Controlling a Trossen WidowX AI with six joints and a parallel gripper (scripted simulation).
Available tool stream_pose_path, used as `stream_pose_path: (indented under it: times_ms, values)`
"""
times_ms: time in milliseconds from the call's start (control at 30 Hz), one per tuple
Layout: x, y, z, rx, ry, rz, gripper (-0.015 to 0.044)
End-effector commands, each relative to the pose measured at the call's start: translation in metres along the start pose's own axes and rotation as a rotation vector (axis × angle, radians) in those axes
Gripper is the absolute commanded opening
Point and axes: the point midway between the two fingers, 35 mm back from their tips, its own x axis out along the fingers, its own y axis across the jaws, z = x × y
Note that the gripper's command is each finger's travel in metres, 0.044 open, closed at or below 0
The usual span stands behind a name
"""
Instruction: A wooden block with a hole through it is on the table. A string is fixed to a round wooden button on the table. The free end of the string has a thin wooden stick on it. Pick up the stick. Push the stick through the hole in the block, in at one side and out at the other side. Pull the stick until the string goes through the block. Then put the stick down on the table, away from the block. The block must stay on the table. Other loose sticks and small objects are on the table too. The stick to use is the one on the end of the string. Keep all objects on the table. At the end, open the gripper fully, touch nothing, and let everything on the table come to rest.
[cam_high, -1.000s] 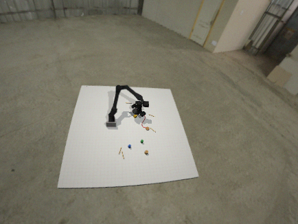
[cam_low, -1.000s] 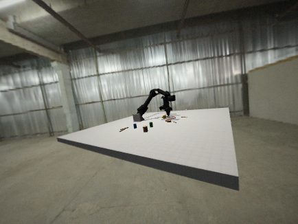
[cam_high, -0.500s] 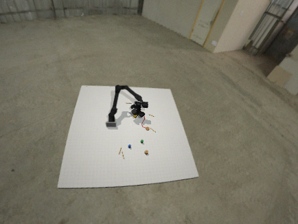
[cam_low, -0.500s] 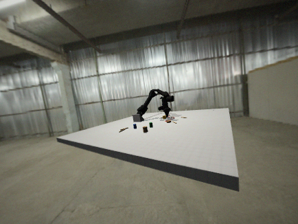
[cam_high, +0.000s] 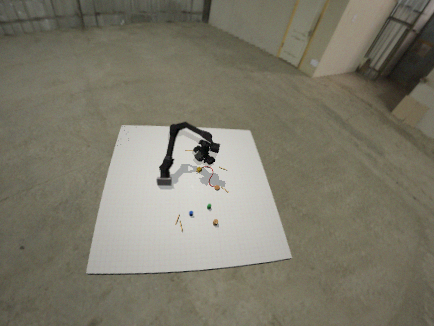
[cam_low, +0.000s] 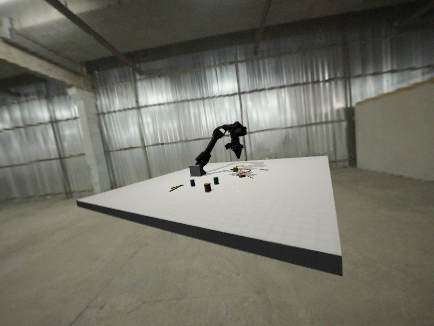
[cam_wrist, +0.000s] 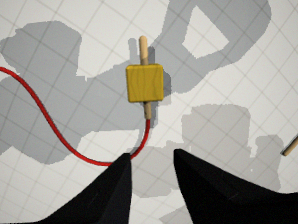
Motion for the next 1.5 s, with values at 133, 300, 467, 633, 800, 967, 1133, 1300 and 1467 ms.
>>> stream_pose_path:
  times_ms: [133,300,467,633,800,967,1133,1300,1467]
  values:
    - [0.0,0.001,0.006,-0.324,-0.006,-0.001,0.0121]
    - [-0.001,0.001,0.015,-0.79,-0.013,-0.005,0.0121]
    - [-0.002,0.002,0.024,-1.257,-0.018,-0.014,0.0121]
    - [-0.002,0.002,0.032,-1.667,-0.02,-0.025,0.0121]
    - [-0.003,0.002,0.037,-1.926,-0.019,-0.033,0.0121]
    - [-0.003,0.001,0.042,-2.186,-0.016,-0.042,0.0121]
    - [-0.003,0.001,0.047,-2.446,-0.011,-0.052,0.0121]
    - [-0.003,0.001,0.052,-2.708,-0.003,-0.062,0.0121]
    - [-0.004,0.0,0.056,-2.97,0.008,-0.072,0.0121]
